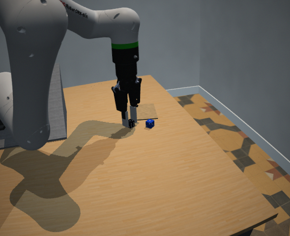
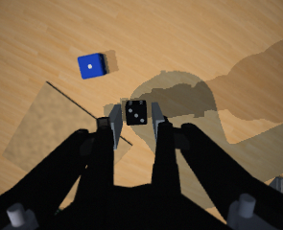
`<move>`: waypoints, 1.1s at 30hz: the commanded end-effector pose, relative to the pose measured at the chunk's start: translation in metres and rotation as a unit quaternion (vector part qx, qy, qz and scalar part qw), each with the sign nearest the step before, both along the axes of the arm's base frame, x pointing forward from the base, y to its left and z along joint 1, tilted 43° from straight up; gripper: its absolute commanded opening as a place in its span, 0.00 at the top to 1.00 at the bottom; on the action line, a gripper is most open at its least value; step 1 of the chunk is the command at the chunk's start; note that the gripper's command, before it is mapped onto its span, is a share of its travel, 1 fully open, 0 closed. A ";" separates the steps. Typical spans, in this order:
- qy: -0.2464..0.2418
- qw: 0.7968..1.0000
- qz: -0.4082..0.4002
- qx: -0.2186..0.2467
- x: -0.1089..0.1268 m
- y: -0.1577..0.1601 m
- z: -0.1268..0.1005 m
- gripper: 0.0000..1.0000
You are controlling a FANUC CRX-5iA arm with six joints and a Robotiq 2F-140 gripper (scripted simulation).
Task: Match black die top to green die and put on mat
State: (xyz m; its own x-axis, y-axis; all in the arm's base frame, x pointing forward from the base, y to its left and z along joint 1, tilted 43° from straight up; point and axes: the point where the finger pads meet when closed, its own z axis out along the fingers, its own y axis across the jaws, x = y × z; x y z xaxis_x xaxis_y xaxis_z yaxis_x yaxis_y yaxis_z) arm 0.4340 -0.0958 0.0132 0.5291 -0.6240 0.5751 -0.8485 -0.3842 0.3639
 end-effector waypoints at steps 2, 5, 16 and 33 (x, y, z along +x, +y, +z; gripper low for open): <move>0.000 1.000 0.000 0.000 0.000 -0.002 -0.002 0.75; 0.000 1.000 0.000 0.000 0.000 -0.004 -0.004 0.75; 0.000 1.000 0.000 0.000 0.000 -0.004 -0.005 0.75; 0.000 1.000 0.000 0.000 0.000 -0.004 -0.005 0.75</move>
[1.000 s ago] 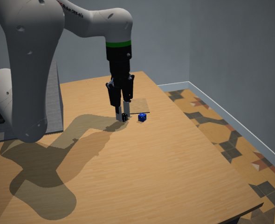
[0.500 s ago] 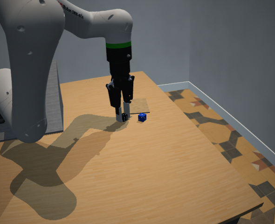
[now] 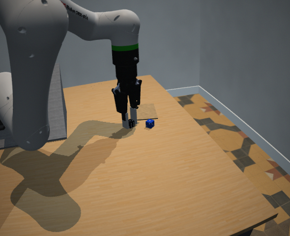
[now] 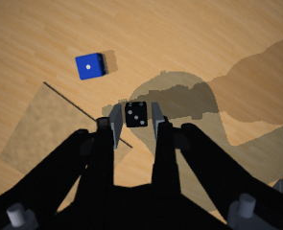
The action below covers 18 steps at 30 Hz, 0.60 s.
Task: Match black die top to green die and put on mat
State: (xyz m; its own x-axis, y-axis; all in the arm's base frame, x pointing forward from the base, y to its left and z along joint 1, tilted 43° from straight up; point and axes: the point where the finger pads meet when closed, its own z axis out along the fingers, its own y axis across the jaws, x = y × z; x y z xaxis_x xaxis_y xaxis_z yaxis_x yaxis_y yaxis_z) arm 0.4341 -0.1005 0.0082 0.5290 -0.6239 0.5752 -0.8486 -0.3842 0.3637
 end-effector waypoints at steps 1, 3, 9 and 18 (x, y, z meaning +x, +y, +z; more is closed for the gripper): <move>0.000 1.000 0.000 0.000 0.000 0.000 0.000 0.75; 0.000 1.000 0.000 0.000 0.000 0.000 0.000 0.75; 0.000 1.000 0.000 0.000 0.000 0.000 0.000 0.75; 0.000 1.000 0.000 0.000 0.000 0.000 0.000 0.87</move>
